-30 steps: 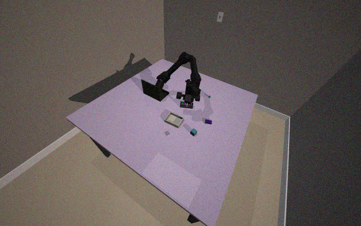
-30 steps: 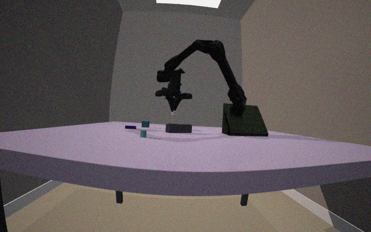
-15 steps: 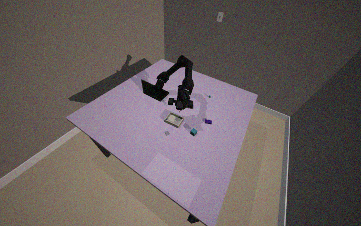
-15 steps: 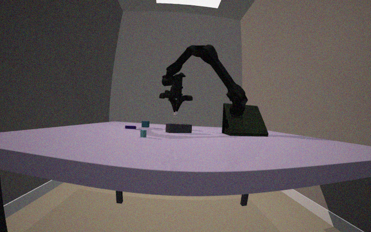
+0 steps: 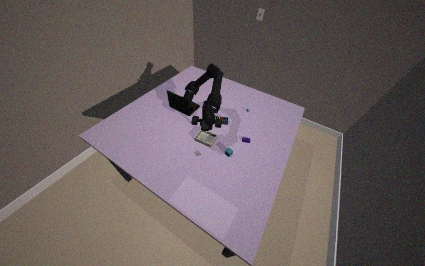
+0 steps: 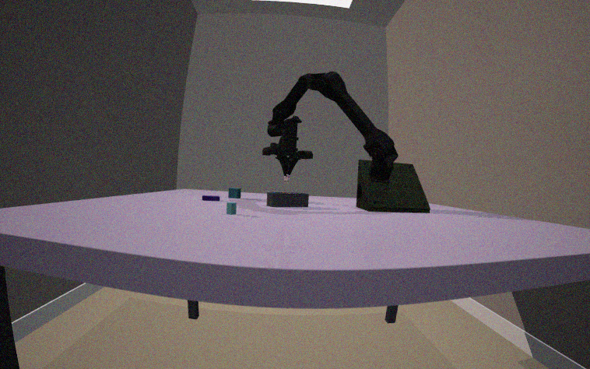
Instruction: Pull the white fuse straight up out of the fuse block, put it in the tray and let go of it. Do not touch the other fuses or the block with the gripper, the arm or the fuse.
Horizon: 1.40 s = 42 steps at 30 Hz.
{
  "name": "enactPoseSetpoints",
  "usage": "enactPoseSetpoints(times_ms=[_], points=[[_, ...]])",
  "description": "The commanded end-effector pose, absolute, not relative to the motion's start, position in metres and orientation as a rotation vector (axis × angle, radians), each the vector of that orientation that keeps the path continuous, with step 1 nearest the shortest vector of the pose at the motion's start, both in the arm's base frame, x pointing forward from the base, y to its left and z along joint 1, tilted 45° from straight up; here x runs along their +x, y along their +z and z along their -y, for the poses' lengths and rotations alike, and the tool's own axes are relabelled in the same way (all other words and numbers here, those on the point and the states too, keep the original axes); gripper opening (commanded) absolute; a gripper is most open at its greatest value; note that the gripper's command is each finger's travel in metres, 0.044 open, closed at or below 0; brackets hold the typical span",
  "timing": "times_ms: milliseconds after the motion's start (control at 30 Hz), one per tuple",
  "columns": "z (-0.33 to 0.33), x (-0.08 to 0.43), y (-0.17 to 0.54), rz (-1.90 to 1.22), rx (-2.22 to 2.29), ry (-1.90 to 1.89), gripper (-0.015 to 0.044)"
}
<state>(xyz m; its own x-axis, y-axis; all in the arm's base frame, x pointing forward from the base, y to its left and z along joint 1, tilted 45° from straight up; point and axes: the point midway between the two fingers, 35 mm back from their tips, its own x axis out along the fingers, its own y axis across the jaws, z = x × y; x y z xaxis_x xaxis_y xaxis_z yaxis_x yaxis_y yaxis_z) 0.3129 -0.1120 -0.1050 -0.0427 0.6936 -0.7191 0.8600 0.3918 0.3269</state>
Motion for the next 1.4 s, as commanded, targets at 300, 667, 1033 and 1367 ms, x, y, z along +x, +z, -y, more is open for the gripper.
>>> enactPoseSetpoints(times_ms=[300, 667, 1033, 1367], points=[[0.098, 0.312, -0.120, -1.787, 1.353, -0.238, 0.0000], [0.086, 0.311, -0.132, -1.788, 1.353, -0.237, 0.0000], [0.089, 0.311, -0.130, -1.787, 1.346, -0.235, 0.0263], [0.115, 0.313, -0.103, -1.787, 1.352, -0.239, 0.0330]])
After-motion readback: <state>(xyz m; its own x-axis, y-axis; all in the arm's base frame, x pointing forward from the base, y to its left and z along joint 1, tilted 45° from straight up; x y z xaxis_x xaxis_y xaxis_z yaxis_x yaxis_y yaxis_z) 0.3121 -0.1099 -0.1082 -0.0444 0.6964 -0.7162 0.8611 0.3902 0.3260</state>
